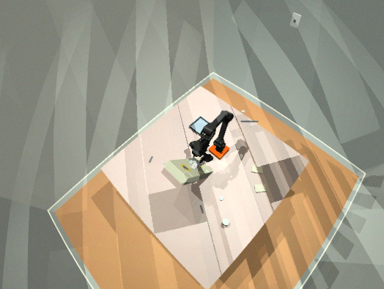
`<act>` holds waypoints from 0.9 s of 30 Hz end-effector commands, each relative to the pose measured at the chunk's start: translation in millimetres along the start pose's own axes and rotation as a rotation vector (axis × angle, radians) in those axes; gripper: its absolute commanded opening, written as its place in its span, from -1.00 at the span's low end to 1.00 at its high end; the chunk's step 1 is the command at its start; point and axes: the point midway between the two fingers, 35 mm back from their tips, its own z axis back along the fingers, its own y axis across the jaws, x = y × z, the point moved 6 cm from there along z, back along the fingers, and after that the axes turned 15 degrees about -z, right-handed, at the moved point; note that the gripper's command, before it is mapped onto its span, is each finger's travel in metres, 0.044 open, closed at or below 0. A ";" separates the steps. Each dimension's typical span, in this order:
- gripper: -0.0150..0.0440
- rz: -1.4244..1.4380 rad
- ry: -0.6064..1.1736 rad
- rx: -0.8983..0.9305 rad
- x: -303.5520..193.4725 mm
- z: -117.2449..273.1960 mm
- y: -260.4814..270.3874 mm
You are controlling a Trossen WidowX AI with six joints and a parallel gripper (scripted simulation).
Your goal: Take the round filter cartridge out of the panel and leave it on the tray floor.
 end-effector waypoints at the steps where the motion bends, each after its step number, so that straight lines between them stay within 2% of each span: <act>1: 0.54 0.094 0.030 -0.009 -5.5 -4.7 -1.3; 27: 0.54 0.094 0.028 -0.009 -6.1 -45.4 -1.3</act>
